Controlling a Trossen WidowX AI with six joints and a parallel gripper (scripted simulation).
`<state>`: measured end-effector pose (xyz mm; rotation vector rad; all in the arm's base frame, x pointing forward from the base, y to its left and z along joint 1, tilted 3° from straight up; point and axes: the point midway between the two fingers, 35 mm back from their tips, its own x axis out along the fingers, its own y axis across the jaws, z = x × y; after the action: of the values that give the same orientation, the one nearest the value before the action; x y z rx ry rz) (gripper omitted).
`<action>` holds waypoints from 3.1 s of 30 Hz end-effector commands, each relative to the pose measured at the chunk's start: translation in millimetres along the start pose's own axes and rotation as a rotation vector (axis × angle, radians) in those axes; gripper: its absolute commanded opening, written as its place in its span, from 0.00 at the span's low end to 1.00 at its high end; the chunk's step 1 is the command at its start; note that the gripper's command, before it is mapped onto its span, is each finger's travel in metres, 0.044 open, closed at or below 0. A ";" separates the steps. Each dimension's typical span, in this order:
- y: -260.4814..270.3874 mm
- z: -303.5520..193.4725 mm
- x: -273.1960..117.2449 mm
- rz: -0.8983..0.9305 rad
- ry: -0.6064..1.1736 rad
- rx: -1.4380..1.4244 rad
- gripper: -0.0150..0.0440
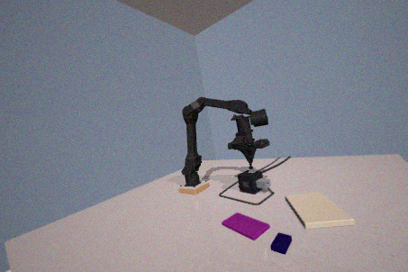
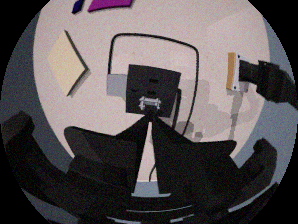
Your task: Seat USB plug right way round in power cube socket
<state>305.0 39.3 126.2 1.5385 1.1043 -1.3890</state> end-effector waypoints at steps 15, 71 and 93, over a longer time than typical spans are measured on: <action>0.2 -0.8 2.2 0.001 0.005 0.003 0.25; 0.3 -0.5 8.9 0.001 0.005 0.003 0.25; 0.3 -0.3 11.5 0.001 0.005 0.003 0.25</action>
<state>305.4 40.2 115.7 1.5411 1.1041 -1.3863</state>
